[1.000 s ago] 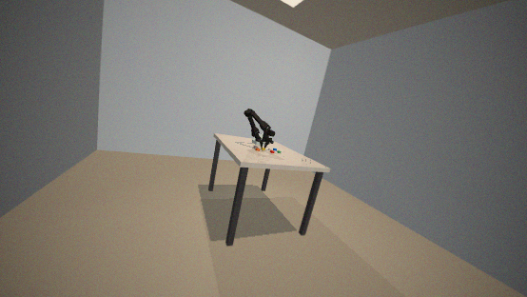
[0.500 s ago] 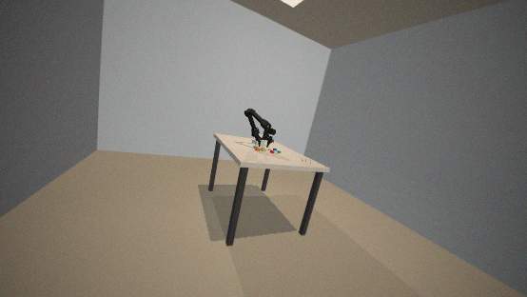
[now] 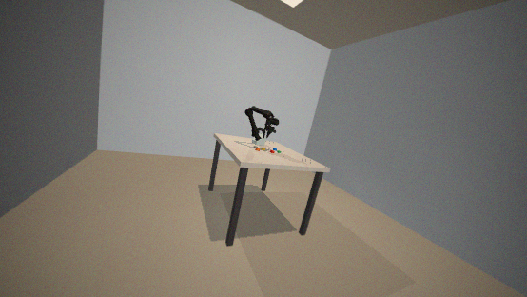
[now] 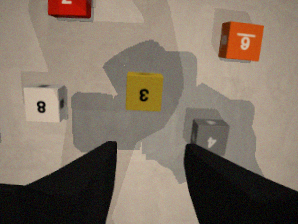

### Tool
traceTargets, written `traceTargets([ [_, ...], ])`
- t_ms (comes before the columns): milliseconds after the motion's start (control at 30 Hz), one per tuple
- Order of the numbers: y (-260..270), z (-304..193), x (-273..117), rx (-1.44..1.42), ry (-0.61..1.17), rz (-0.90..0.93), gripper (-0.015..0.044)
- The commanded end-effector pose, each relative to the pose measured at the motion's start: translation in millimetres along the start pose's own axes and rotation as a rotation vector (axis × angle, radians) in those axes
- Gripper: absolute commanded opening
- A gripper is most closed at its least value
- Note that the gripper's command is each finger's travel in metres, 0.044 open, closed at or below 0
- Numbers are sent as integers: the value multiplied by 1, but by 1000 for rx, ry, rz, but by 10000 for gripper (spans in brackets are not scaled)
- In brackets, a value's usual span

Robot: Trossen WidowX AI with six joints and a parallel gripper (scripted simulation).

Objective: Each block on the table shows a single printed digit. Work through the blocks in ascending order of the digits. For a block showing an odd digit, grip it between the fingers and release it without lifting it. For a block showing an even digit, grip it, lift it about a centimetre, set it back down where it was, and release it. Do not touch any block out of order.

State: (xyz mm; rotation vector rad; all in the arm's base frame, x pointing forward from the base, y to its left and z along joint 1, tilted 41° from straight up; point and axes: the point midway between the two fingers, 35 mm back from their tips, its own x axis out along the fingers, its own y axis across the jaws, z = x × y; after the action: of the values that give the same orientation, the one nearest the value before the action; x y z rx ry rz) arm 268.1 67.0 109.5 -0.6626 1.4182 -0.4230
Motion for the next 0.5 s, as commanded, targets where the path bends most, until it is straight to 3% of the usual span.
traceTargets([
  [0,0,-1,-2,5,8,1,120],
  [167,-3,-2,-2,5,8,1,120],
  [333,-56,-29,-2,4,9,-1,120],
  [467,-63,-35,-2,4,10,-2,120],
])
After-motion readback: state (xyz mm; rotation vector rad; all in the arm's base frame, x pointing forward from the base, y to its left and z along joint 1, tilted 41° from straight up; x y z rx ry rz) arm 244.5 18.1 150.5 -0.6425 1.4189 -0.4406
